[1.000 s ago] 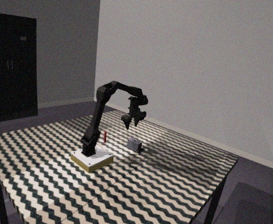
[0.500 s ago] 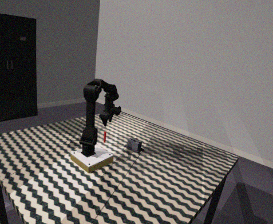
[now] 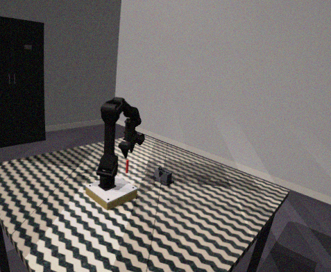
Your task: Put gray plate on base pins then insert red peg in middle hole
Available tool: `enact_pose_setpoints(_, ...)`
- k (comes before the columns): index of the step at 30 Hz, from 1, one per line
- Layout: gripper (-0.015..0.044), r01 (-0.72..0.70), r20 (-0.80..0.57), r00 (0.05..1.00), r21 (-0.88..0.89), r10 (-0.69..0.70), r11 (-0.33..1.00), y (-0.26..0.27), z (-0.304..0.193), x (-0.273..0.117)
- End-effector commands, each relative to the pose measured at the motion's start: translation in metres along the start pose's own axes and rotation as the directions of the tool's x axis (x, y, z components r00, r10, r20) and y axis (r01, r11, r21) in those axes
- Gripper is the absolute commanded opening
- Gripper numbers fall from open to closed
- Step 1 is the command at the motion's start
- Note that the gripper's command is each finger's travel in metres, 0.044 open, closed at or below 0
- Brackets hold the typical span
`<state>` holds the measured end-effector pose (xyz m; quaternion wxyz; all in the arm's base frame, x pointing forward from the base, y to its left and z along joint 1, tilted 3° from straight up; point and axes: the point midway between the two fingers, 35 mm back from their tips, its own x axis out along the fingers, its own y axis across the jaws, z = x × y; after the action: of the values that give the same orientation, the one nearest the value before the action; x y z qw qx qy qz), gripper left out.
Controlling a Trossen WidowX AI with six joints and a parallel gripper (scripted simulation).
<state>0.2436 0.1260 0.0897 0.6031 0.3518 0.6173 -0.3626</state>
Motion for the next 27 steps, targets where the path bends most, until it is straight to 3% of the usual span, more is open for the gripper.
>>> enact_pose_setpoints(1,0.0440,0.007,-0.006,1.000,0.001,-0.006,1.000,-0.002,-0.004,0.015)
enact_pose_setpoints(27,0.0440,0.007,-0.006,1.000,0.001,-0.007,1.000,-0.001,-0.004,0.050)
